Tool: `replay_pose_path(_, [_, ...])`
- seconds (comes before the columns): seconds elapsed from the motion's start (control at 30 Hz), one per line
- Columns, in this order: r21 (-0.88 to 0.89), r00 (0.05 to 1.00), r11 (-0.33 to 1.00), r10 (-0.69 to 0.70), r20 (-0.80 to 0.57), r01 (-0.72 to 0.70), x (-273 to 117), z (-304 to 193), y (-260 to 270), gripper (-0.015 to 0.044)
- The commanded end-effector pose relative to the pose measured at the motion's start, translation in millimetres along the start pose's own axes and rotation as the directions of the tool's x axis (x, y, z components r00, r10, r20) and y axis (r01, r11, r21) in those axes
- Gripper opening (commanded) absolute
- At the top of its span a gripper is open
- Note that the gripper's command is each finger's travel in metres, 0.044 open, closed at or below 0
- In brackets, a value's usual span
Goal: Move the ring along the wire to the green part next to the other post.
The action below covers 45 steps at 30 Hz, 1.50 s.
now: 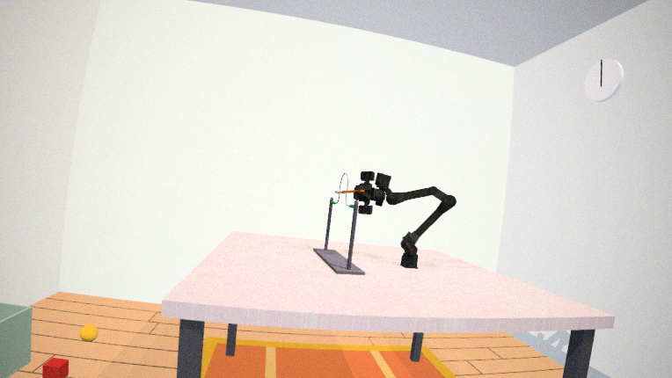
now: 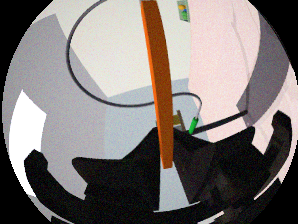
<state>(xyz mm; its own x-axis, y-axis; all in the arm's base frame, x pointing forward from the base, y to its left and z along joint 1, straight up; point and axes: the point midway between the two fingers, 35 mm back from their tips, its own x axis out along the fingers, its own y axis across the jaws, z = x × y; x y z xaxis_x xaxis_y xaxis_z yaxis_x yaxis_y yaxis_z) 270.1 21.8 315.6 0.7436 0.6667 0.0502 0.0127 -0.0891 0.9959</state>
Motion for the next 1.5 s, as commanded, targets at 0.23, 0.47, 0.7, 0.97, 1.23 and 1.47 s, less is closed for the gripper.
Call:
replay_pose_path(0.23, [-0.002,1.000,1.000,-0.007,-0.007,0.007,-1.0,-0.2,10.3,-0.0150])
replay_pose_path(0.47, [-0.033,0.999,0.999,-0.035,-0.006,0.034,-1.1,-0.1,10.8,-0.0150])
replay_pose_path(0.7, [-0.074,0.997,0.995,-0.071,-0.003,0.071,-1.1,-0.1,10.1,-0.0150])
replay_pose_path(0.97, [-0.131,0.993,0.984,-0.120,0.004,0.120,-1.2,0.1,8.1,-0.0150])
replay_pose_path(1.23, [-0.199,0.984,0.964,-0.179,0.017,0.179,-1.4,0.5,5.1,-0.0150])
replay_pose_path(1.47, [-0.263,0.972,0.936,-0.234,0.034,0.235,-1.8,1.1,2.0,-0.0150])
